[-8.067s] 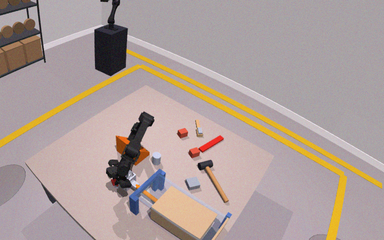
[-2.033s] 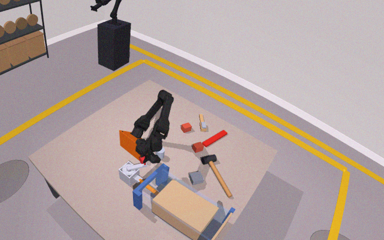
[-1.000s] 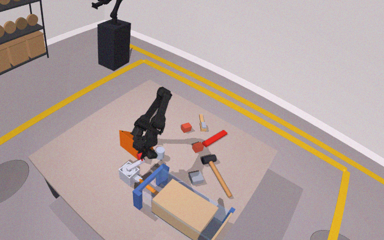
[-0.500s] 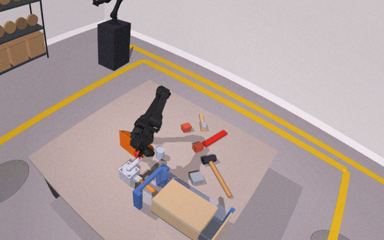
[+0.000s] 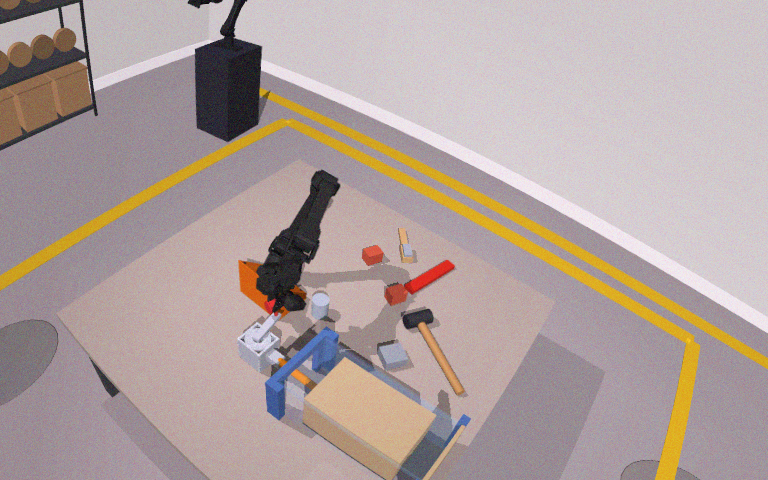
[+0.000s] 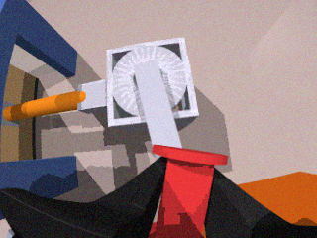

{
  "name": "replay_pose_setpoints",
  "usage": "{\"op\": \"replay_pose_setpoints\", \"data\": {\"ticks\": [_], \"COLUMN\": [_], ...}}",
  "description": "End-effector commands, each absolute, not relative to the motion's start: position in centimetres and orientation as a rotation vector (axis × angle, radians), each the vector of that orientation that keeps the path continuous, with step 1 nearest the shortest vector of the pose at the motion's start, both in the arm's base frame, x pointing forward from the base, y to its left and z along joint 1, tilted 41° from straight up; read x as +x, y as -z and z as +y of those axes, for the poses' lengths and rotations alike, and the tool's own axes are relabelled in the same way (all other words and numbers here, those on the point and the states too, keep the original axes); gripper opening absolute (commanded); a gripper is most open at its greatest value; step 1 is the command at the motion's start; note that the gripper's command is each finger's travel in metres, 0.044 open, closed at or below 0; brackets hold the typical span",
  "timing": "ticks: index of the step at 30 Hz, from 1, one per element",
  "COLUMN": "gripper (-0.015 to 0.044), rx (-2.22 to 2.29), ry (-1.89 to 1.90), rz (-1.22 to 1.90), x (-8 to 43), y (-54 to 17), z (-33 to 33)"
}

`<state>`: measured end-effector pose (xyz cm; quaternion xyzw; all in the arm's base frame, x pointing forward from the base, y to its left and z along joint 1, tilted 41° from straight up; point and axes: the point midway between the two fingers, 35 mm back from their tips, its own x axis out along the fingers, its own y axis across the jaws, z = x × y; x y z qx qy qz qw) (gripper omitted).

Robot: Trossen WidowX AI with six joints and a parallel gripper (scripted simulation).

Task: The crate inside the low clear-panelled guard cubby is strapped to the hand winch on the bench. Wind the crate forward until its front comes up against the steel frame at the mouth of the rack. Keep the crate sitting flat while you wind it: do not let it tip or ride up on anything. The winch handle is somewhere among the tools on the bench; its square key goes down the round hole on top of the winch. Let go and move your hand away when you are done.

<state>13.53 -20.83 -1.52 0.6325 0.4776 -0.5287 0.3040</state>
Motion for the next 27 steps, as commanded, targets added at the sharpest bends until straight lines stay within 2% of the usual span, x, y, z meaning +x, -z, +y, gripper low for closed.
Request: {"op": "replay_pose_setpoints", "data": {"ticks": [1,27], "gripper": [0.0,0.0], "rx": [1.659,1.657], "ry": [1.463,1.466], "rz": [1.285,1.285], "x": [11.3,8.3], "y": [2.2,3.5], "z": [-20.9,-22.1]}}
